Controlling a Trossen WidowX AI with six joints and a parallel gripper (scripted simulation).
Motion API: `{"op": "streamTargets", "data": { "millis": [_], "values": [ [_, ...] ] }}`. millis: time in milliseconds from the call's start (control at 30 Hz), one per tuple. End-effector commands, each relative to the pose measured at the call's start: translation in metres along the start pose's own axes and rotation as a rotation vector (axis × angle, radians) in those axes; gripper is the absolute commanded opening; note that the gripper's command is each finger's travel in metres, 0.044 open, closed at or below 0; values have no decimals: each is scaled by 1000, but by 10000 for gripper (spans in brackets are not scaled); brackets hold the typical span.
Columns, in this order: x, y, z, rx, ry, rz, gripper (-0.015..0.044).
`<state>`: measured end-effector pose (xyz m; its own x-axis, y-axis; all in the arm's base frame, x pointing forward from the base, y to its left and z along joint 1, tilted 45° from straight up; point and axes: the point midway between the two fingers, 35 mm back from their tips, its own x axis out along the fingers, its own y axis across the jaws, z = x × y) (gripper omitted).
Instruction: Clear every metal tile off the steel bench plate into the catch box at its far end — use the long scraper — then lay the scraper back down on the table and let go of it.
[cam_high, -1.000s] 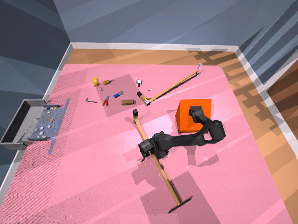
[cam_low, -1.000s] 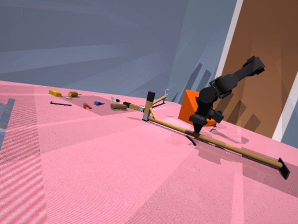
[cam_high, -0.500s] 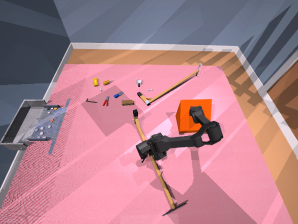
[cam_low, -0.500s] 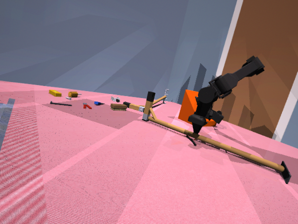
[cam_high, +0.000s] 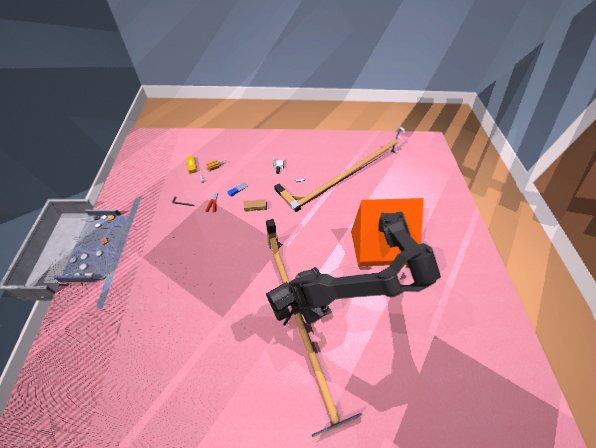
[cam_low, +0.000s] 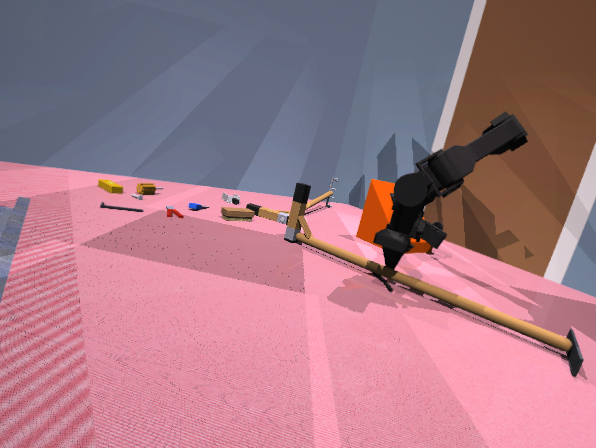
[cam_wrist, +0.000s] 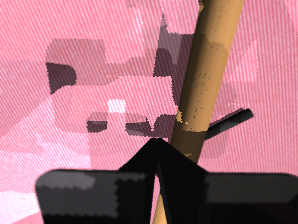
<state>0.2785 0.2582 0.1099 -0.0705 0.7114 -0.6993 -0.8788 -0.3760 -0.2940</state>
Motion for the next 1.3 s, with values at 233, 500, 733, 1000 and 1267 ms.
{"op": "streamTargets", "data": {
  "millis": [233,500,733,1000,1267],
  "values": [
    [1,-14,0,-11,0,-3,0],
    [1,-22,0,-11,0,-3,0],
    [1,-29,0,-11,0,-4,0],
    [1,-37,-1,-12,0,-4,0],
    [-3,-38,-4,3,5,-4,0]
  ]
}}
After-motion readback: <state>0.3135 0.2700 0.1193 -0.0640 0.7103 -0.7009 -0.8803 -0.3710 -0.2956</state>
